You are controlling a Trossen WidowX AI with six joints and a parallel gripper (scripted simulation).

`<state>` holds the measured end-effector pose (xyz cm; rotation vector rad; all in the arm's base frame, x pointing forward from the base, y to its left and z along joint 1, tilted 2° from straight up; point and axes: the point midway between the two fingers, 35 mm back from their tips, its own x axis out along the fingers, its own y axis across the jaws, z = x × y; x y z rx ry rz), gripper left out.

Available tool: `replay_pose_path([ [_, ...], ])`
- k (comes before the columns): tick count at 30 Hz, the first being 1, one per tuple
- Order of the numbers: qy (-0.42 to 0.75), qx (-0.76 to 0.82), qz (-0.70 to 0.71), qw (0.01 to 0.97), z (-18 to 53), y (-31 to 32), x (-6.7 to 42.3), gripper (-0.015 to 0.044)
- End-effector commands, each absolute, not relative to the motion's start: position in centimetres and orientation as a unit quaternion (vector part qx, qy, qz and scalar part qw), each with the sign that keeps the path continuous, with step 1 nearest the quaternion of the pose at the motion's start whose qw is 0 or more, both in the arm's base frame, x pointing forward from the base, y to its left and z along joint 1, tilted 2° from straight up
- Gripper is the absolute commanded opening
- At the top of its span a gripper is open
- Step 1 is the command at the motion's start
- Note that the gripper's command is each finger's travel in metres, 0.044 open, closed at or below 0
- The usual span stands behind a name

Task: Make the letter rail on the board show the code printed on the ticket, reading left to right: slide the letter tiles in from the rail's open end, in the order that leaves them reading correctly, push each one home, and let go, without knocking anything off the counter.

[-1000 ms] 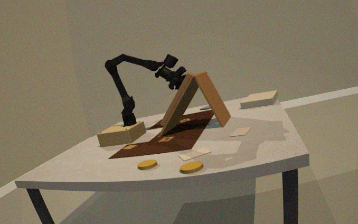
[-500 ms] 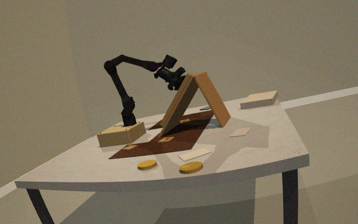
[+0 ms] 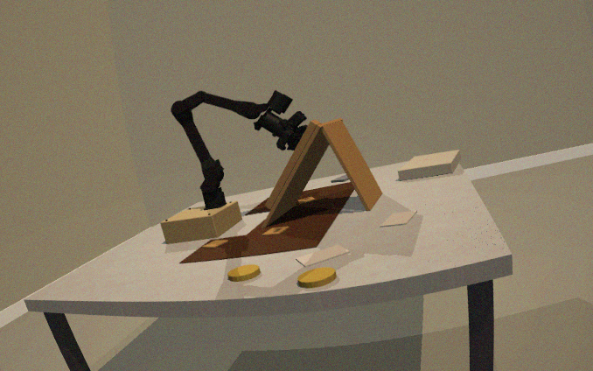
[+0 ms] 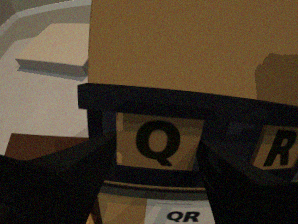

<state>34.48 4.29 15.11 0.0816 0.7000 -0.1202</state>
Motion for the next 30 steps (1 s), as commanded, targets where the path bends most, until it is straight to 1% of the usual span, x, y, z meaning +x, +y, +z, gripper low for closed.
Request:
replay_pose_path([
  [1, 0.344, 0.039, -0.056, 0.936, 14.9, 4.1, 34.4, 0.0],
  [30, 0.344, 0.038, -0.056, 0.936, 15.0, 2.4, 34.2, 0.0],
])
